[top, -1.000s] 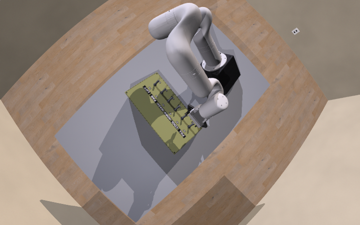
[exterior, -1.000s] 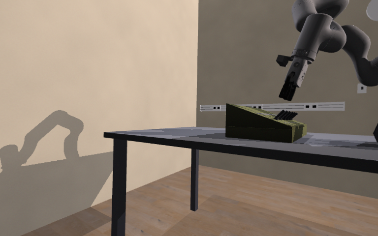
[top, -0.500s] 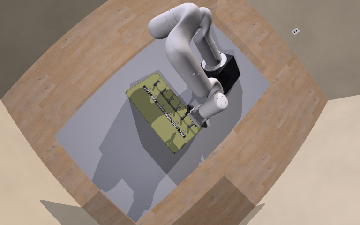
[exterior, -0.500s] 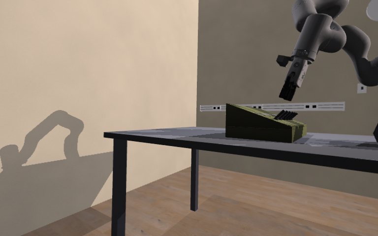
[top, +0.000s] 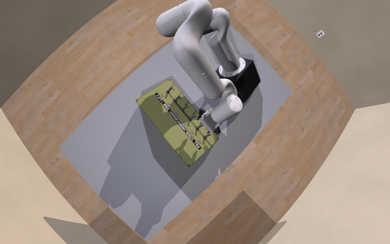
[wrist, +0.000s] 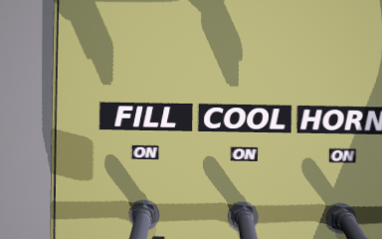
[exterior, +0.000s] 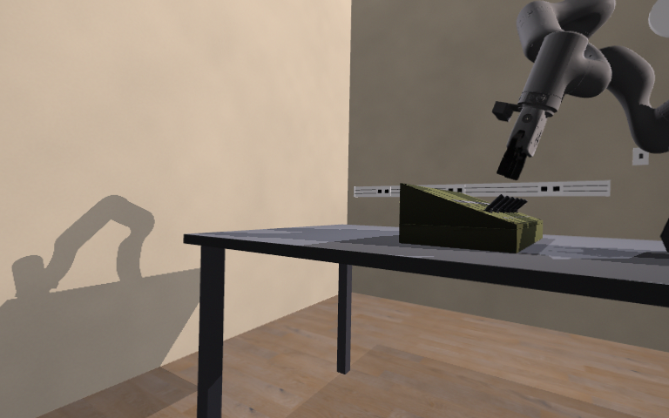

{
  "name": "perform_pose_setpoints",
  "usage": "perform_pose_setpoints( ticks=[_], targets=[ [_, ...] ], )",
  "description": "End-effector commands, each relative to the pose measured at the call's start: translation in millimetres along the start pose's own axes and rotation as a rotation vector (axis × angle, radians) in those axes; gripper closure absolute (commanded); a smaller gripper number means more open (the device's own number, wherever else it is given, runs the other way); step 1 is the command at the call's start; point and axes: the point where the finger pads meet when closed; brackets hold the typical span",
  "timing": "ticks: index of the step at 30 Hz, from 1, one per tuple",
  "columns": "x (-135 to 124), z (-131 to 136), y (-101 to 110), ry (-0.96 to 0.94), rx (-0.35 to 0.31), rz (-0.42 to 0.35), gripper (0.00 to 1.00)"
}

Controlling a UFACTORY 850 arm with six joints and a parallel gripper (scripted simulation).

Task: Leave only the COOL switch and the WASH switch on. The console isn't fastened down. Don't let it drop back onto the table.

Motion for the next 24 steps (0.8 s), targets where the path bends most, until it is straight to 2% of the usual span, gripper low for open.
perform_pose_setpoints(
  ticks=[1,10,24],
  targets=[
    [3,14,1,-0.001,0.002,0.001,0.00],
    [6,34,1,-0.001,0.002,0.001,0.00],
    [7,36,1,-0.001,0.002,0.001,0.00]
  ],
)
Point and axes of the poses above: the point where the finger pads meet when closed, its own y axis back along the fingers, its own z axis across the jaws, x = y × z, and after that the axes turned 9 degrees about -y, right-handed
